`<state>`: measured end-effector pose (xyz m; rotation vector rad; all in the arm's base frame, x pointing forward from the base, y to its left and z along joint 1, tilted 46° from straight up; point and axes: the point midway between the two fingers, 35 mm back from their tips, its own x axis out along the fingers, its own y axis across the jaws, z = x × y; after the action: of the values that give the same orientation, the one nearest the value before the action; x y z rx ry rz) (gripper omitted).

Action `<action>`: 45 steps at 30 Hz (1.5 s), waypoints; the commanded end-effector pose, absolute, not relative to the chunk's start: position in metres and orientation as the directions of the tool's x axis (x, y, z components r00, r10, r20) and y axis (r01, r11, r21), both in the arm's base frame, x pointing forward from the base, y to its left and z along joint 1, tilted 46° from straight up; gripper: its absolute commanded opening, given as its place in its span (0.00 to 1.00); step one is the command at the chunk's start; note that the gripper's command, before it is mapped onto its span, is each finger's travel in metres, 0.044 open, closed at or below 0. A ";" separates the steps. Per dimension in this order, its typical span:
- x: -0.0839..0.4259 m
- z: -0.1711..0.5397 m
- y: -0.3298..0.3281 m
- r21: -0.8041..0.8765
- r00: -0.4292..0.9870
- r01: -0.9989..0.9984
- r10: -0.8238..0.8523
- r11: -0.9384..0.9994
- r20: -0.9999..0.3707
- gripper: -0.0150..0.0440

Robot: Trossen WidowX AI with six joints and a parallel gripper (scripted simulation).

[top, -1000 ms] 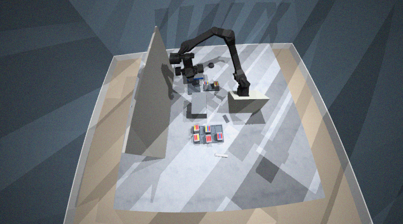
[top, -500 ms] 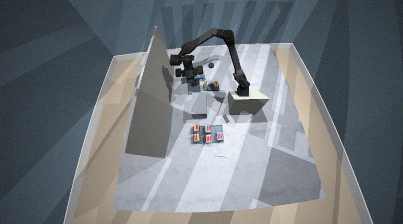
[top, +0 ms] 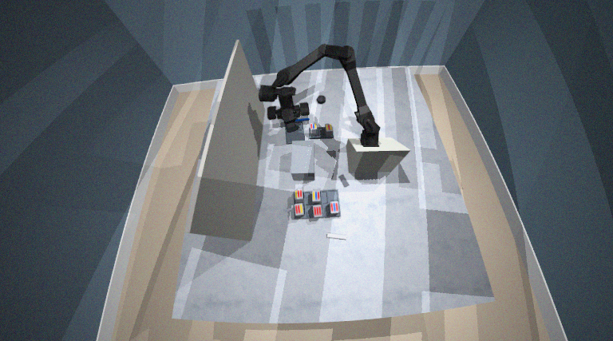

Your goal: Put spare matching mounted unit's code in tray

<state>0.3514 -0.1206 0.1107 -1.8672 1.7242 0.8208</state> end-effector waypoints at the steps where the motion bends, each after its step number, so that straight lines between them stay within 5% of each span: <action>1: 0.351 0.107 -0.123 0.062 0.032 -0.992 -0.711 -0.107 -0.702 0.25; 45: 0.351 0.076 -0.157 0.062 0.033 -0.992 -0.715 -0.107 -0.699 0.25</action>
<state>0.3512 -0.1547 0.0796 -1.8701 1.7269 0.8174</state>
